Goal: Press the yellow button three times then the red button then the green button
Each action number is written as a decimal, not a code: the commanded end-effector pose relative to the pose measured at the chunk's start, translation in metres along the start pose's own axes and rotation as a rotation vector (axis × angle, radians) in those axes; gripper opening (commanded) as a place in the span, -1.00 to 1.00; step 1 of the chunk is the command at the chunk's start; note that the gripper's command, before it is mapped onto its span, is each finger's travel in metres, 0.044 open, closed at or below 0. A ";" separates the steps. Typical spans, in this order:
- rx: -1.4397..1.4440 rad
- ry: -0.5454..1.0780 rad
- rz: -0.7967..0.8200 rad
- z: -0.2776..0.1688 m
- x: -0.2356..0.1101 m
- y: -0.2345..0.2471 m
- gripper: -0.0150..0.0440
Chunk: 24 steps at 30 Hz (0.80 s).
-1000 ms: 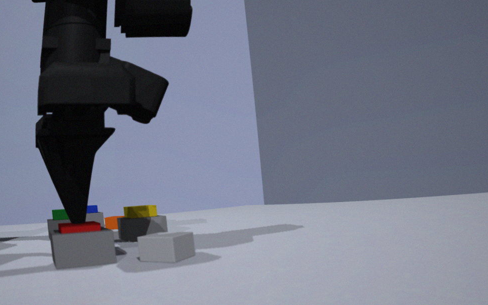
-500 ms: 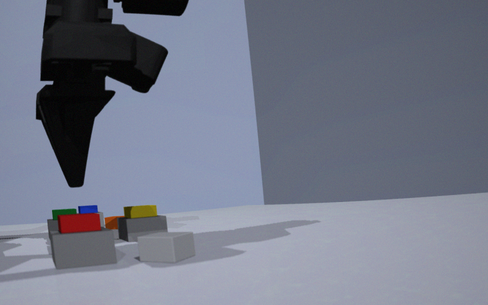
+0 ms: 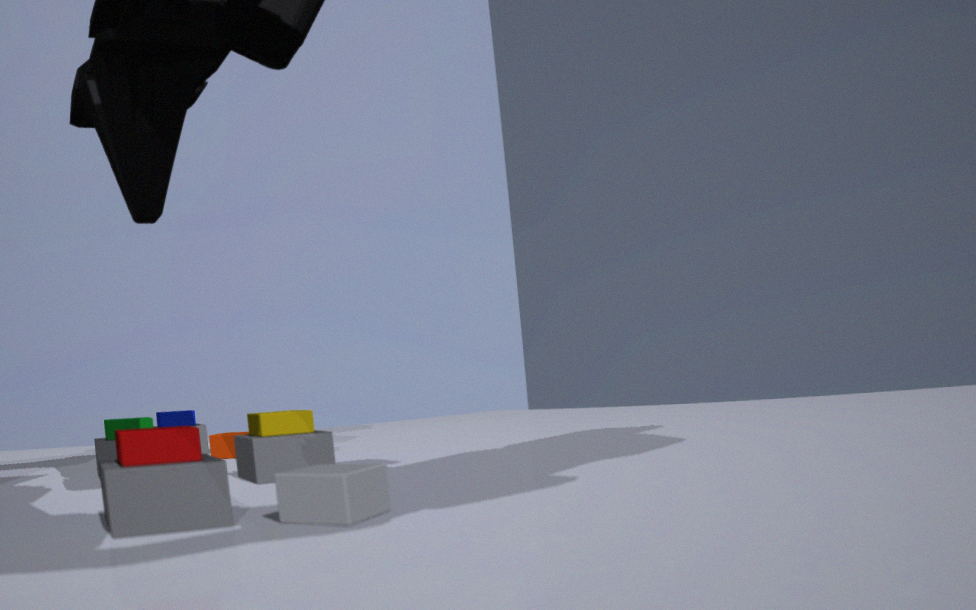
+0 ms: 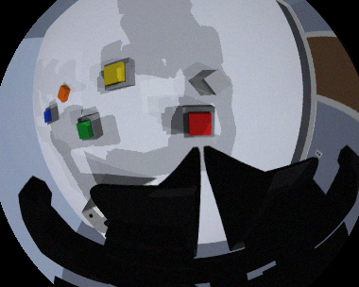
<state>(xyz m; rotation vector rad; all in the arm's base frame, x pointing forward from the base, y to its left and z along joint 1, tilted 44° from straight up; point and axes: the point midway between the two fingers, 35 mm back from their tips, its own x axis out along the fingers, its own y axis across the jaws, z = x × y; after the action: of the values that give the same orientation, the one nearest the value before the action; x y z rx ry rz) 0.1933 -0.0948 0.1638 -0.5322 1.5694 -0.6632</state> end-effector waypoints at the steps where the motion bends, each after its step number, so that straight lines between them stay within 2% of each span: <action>1: -0.069 0.007 0.026 0.011 -0.003 0.036 -0.42; 6: -0.019 0.002 0.035 0.027 -0.005 0.110 -0.42; 12: 0.046 0.001 0.011 0.018 -0.002 0.192 -0.42; 19: 0.057 0.000 0.004 0.015 0.002 0.203 -0.42; 24: 0.058 -0.001 0.002 0.015 0.059 0.203 -0.42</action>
<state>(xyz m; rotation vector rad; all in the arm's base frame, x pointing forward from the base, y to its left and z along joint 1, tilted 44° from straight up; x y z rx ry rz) 0.2196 0.0333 0.0026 -0.4693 1.5327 -0.6899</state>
